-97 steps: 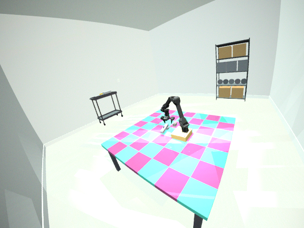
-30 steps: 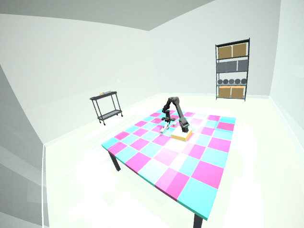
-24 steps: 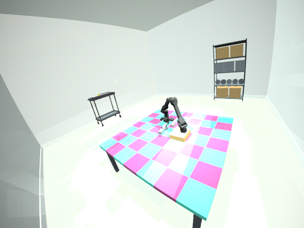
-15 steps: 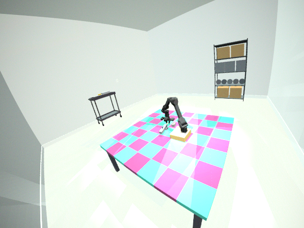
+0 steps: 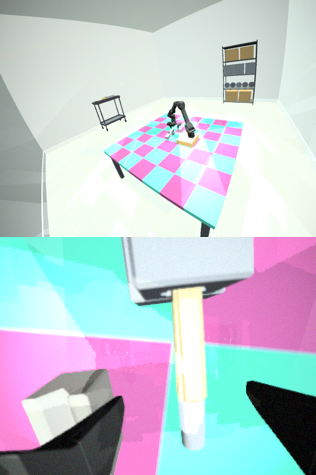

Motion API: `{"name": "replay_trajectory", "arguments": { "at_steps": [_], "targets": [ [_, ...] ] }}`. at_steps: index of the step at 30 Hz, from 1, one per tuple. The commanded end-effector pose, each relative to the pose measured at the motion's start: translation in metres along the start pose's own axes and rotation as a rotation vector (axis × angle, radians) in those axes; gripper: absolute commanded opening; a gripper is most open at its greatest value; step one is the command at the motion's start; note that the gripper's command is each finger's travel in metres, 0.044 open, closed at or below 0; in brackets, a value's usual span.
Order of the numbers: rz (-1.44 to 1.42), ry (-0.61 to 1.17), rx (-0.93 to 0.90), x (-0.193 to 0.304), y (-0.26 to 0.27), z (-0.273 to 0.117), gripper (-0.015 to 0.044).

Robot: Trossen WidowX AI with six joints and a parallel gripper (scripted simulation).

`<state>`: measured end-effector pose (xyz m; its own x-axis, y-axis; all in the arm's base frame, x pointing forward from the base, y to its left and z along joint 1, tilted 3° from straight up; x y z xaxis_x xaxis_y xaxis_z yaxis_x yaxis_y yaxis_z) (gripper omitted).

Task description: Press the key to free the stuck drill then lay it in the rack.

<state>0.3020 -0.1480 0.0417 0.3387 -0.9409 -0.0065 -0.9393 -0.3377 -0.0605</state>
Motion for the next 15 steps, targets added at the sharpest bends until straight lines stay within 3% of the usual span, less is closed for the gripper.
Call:
{"name": "replay_trajectory", "arguments": {
  "at_steps": [1, 15],
  "targets": [
    [0.003, 0.0, -0.002, -0.0029, -0.0004, 0.0012, 0.044],
    [0.003, -0.001, -0.002, -0.0095, -0.002, 0.0036, 0.044]
  ]
}}
Point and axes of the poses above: the point midway between the two fingers, 35 mm back from their tips, its own z axis out along the fingers, its own y axis across the jaws, x = y × z, the point moved 4 cm from there along -z, back along the fingers, and after that the axes turned 11 degrees about -z, right-handed, at the moved point
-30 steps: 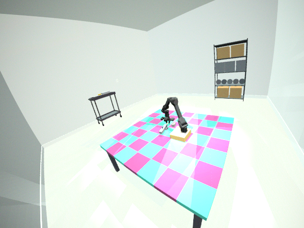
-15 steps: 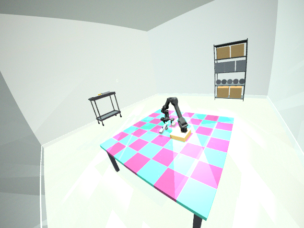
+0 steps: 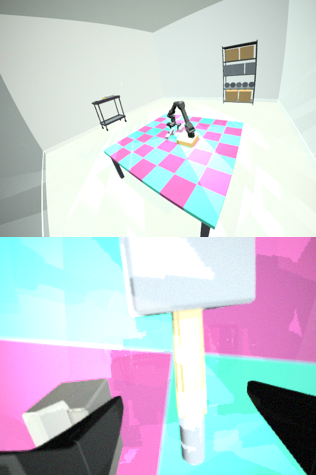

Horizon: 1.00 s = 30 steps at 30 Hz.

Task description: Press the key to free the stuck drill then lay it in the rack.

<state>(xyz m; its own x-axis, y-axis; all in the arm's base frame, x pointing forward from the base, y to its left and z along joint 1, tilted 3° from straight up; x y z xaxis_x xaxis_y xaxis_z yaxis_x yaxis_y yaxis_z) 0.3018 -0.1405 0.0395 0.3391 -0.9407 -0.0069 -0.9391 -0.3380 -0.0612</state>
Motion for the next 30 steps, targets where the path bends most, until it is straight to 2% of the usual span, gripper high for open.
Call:
{"name": "replay_trajectory", "arguments": {
  "at_steps": [1, 10, 25, 30],
  "targets": [
    [0.003, -0.001, -0.003, -0.0028, 0.0001, 0.0014, 0.044],
    [0.003, -0.001, -0.003, -0.0065, 0.0002, 0.0031, 0.044],
    [-0.001, 0.0, 0.0, -0.0043, -0.0006, 0.0018, 0.0046],
    [-0.001, 0.0, 0.0, -0.0043, -0.0006, 0.0018, 0.0013]
  ]
}}
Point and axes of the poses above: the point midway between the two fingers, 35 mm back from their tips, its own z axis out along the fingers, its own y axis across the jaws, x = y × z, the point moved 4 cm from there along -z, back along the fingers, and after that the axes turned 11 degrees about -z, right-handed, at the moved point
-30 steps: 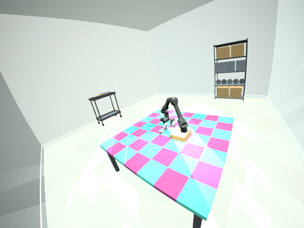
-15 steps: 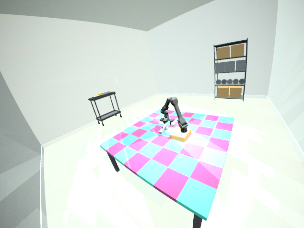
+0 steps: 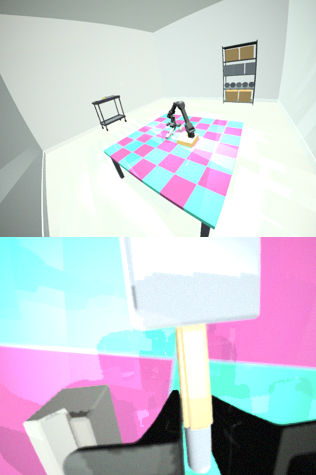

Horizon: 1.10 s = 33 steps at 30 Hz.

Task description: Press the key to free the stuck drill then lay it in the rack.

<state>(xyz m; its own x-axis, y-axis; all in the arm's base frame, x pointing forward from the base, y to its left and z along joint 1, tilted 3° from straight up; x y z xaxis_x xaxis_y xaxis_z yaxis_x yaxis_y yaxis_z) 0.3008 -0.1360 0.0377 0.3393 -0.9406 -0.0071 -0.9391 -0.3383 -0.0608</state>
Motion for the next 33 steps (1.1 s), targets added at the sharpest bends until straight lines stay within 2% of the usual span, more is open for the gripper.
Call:
{"name": "replay_trajectory", "arguments": {
  "at_steps": [1, 33],
  "targets": [
    [0.0, 0.0, 0.001, 0.0, 0.0, 0.0, 0.0006],
    [0.003, 0.001, -0.003, 0.013, 0.004, -0.004, 0.0]
  ]
}}
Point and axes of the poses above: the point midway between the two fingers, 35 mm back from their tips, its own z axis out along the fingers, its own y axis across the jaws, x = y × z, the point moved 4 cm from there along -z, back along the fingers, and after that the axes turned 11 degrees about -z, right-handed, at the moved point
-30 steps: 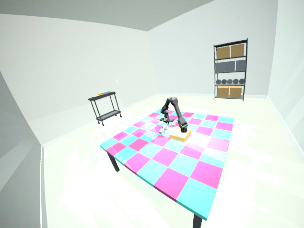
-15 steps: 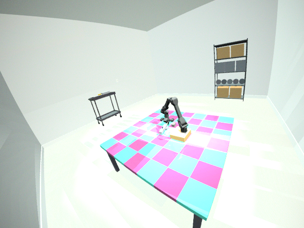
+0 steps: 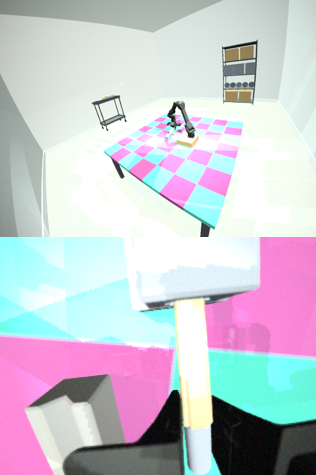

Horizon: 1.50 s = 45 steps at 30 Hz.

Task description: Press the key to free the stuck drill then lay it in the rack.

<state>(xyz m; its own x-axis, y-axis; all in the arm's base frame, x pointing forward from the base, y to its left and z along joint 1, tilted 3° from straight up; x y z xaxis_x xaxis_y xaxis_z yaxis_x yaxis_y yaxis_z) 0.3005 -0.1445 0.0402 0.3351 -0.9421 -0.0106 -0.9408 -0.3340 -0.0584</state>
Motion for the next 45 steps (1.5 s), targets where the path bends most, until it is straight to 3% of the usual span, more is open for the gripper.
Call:
{"name": "replay_trajectory", "arguments": {
  "at_steps": [1, 45],
  "targets": [
    [-0.001, 0.004, 0.0, 0.006, 0.001, -0.001, 0.0],
    [-0.002, 0.008, -0.002, 0.055, 0.012, -0.009, 0.0]
  ]
}}
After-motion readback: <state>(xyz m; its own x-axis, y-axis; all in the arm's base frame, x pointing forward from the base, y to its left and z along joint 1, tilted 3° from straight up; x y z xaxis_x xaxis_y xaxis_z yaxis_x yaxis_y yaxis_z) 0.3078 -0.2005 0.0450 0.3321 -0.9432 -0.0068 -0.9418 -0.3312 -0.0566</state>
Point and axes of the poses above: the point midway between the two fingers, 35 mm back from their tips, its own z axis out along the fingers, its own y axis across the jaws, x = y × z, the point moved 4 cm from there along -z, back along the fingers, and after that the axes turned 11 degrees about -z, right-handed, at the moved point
